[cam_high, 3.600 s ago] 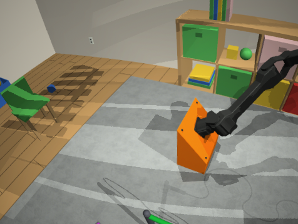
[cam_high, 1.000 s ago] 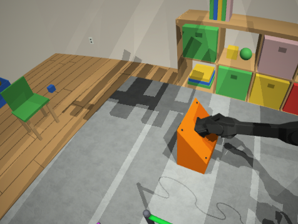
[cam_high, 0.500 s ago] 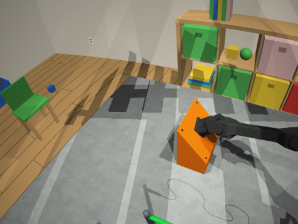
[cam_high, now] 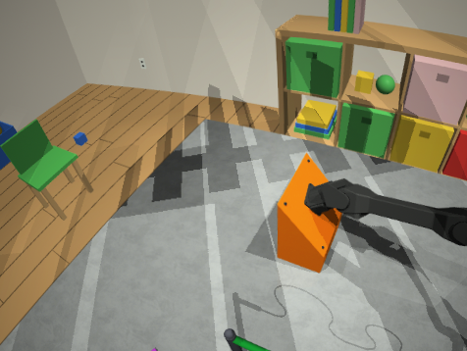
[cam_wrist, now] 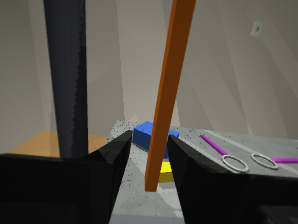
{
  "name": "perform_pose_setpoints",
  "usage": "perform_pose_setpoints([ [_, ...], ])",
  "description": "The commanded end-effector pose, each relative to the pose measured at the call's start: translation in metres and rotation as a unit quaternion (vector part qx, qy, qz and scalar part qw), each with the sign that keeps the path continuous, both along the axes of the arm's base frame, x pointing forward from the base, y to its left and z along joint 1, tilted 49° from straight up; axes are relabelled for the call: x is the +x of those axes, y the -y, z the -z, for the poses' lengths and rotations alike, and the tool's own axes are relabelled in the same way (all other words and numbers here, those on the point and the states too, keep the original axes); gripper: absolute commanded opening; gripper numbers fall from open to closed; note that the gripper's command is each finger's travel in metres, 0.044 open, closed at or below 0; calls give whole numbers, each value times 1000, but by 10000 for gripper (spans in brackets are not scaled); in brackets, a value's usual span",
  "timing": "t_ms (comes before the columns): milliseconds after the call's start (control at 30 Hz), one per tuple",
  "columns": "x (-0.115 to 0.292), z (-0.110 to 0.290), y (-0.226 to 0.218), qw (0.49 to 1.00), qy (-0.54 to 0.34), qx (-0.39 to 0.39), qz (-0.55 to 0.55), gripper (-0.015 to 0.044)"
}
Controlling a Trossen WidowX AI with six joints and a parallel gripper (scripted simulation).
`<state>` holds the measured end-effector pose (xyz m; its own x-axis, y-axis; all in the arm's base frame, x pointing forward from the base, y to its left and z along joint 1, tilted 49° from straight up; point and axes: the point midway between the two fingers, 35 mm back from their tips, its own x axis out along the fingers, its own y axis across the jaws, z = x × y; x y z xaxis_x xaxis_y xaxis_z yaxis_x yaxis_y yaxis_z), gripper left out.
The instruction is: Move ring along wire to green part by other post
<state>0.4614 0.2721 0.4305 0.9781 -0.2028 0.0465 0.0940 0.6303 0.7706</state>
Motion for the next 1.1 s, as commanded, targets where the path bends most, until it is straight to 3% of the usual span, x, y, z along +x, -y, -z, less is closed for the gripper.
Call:
perform_pose_setpoints([
  [0,7,3,-1,1000,-2,0,-3,160],
  [900,14,3,1,1000,-2,0,-3,160],
  [1067,13,2,2,1000,-1,-2,0,29],
])
